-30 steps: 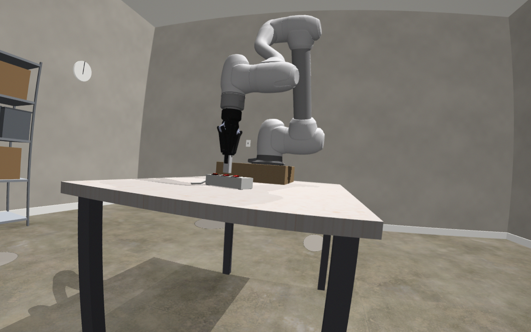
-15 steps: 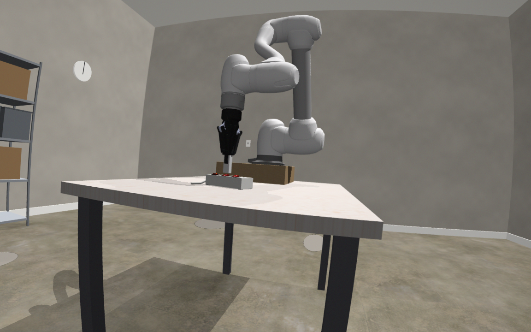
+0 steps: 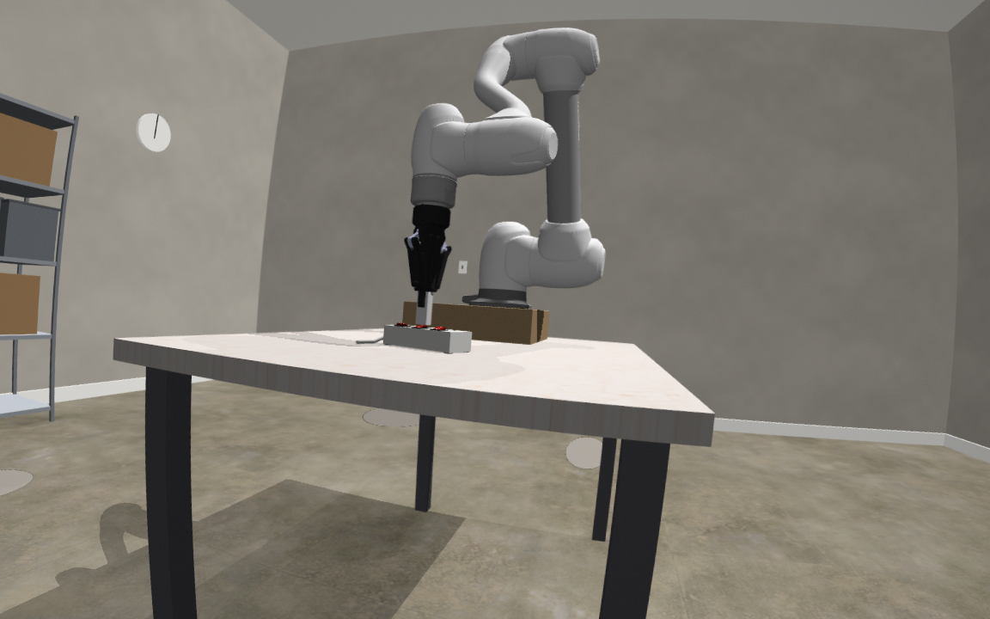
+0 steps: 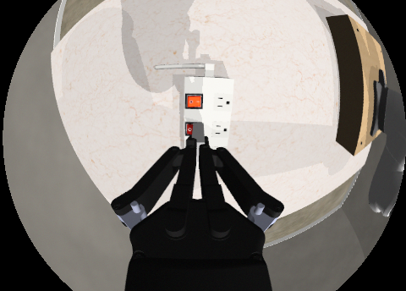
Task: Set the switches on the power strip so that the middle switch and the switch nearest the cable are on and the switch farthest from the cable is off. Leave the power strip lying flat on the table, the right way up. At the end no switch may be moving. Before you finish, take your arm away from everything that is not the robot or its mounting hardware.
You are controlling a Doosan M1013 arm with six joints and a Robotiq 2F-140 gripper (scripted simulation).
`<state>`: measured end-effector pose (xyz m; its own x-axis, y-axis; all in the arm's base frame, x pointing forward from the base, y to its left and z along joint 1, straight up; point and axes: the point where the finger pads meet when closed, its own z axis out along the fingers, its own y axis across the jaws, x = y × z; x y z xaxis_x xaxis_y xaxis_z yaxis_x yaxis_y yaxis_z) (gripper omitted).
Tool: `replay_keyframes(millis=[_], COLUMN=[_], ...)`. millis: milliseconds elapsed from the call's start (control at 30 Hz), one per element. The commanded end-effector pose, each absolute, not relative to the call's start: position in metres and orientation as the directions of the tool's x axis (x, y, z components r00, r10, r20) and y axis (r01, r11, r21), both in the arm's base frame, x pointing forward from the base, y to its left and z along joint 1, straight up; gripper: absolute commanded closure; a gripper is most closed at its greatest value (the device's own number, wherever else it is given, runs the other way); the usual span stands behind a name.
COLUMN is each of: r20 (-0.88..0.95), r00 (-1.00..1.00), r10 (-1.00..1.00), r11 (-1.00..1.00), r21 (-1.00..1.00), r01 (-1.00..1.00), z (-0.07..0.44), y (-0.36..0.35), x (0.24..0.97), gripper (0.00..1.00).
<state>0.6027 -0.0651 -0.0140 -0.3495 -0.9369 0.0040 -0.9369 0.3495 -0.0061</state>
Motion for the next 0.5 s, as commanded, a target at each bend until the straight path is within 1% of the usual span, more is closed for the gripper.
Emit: replay_keyframes(millis=[0, 467], r20=[0.004, 0.004], r00=[-0.349, -0.349], r10=[-0.937, -0.937], r11=[0.349, 0.349], r21=[-0.006, -0.006], r01=[-0.937, -0.937], z=[-0.0154, -0.0186], y=[-0.0651, -0.0651], x=[0.6027, 0.6027], gripper=[1.0, 1.0])
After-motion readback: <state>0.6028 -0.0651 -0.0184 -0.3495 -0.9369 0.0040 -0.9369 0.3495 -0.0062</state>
